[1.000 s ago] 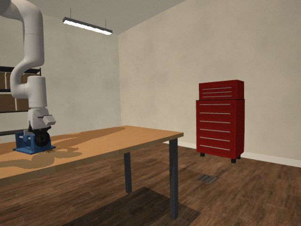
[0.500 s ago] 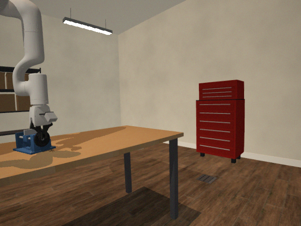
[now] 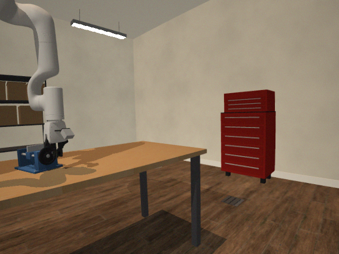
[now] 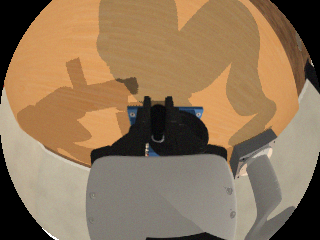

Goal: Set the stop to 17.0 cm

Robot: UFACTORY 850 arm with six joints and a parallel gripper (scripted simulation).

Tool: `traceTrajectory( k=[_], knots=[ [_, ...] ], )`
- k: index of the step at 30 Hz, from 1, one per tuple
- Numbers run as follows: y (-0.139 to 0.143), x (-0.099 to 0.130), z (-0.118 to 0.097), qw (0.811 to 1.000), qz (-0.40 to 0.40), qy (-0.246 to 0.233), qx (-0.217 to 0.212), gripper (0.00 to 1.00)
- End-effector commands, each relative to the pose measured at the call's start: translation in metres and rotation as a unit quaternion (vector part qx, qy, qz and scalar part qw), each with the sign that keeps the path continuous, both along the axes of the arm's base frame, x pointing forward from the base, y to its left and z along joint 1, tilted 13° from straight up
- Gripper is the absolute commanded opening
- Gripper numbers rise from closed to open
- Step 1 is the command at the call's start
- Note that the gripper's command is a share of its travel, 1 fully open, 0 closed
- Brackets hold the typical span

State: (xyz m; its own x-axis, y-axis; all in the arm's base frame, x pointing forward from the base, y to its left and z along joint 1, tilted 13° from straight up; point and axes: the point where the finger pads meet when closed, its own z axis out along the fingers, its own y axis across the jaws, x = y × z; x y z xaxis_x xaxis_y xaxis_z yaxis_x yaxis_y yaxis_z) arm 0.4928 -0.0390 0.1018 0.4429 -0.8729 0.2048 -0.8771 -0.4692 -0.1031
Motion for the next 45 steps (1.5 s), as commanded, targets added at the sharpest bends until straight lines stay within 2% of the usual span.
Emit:
traceTrajectory(
  k=[1, 22, 45],
  knots=[
    [-0.001, 0.004, -0.011, 1.000, 0.000, 0.004, 0.001, 0.06],
    [-0.010, -0.002, -0.035, 1.000, 0.000, 0.004, 0.001, 0.06],
    [-0.020, -0.019, -0.044, 1.000, 0.000, 0.004, 0.001, 0.06]
  ],
)
